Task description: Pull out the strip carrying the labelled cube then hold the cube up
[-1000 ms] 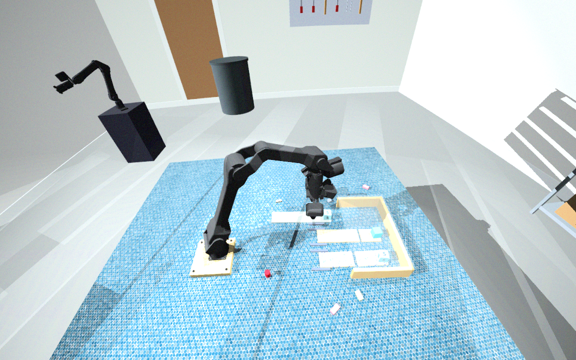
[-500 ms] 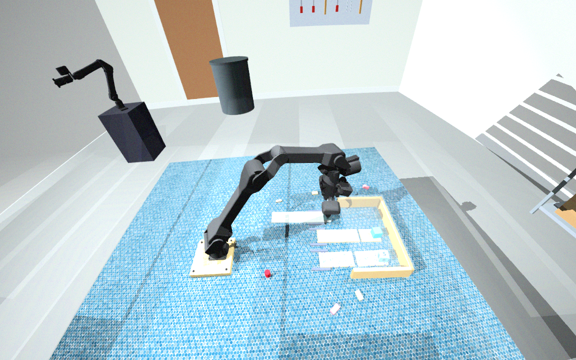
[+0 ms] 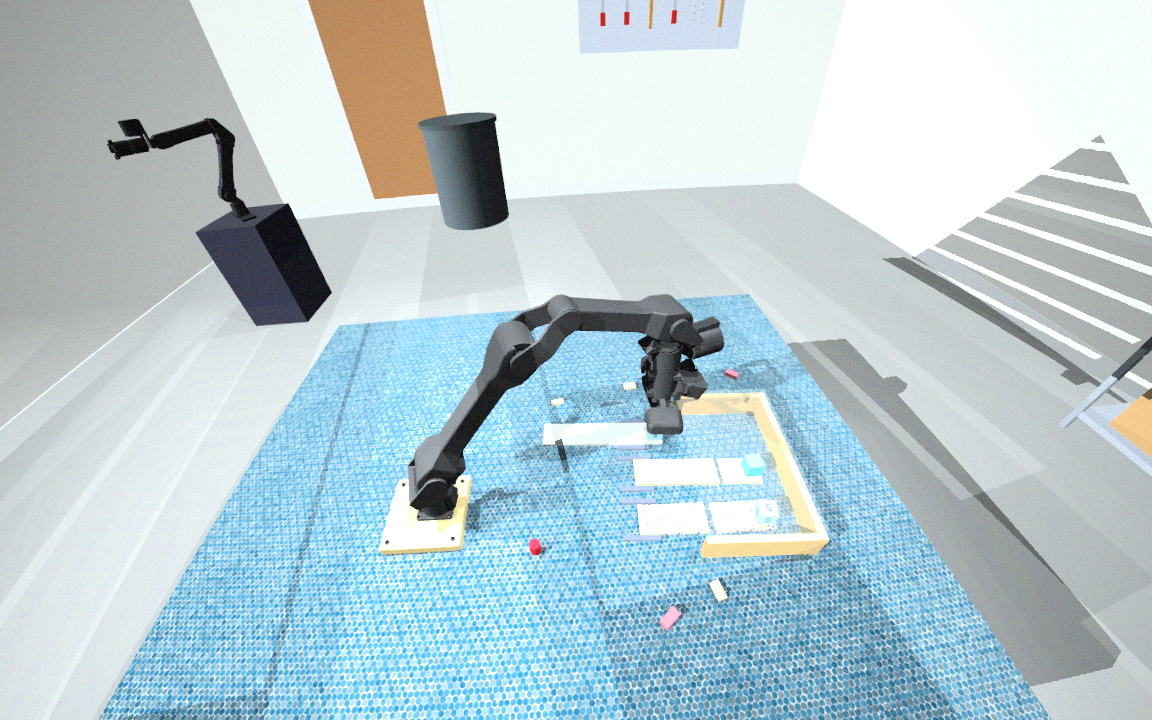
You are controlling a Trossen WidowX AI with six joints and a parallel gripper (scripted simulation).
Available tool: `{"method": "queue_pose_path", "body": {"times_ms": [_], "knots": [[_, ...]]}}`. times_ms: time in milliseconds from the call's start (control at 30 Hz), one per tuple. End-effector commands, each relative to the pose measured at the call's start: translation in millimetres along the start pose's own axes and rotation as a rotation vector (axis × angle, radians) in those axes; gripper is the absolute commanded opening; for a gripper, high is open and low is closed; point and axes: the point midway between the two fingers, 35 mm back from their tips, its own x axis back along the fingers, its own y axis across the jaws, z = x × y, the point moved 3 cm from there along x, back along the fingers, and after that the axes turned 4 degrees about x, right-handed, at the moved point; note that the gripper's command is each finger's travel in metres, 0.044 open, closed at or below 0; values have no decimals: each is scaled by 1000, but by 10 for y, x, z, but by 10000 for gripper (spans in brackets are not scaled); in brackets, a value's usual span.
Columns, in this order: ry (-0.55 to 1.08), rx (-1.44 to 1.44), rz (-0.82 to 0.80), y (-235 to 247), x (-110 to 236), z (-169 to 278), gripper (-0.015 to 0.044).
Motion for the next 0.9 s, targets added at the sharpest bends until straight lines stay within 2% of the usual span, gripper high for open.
{"method": "queue_pose_path", "body": {"times_ms": [0, 700, 800, 867], "knots": [[5, 4, -2, 0, -66, 6, 250], [5, 4, -2, -5, -366, 14, 250], [2, 0, 1, -5, -343, 7, 171], [2, 0, 1, -5, -343, 7, 158]]}}
